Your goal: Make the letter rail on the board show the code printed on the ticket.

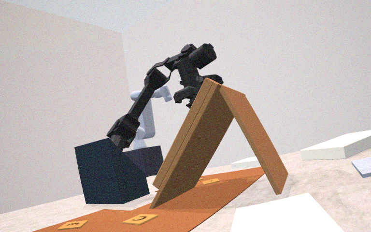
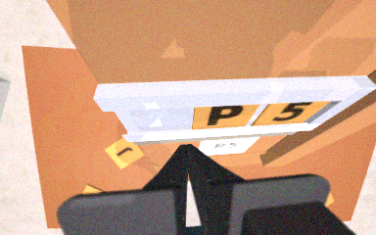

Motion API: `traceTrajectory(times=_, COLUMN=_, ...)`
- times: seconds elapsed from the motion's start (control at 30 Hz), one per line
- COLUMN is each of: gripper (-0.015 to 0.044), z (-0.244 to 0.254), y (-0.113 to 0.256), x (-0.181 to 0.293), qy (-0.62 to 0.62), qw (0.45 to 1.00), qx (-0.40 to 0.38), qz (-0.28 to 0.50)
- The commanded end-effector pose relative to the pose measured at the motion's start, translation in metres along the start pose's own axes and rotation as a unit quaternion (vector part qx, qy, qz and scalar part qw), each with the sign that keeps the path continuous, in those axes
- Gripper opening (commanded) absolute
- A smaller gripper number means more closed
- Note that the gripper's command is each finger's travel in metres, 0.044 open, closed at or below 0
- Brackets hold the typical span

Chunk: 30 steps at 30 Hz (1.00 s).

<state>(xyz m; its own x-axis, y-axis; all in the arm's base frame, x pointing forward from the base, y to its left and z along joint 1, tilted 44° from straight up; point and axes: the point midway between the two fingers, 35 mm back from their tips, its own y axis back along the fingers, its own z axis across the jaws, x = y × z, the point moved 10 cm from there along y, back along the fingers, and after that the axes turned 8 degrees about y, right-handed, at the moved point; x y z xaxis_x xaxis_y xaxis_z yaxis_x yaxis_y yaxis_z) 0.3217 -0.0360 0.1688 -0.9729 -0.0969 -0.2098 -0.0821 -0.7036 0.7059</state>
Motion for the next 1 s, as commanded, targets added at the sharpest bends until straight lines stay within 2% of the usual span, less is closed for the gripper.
traceTrajectory(times=0.0, gripper=0.0, z=-0.002, y=-0.003, x=-0.003, qy=0.001, qw=1.0, qx=0.002, qz=0.002)
traceTrajectory(times=0.97, gripper=0.0, z=-0.003, y=-0.015, x=-0.011, qy=0.002, qw=1.0, qx=0.002, qz=0.002)
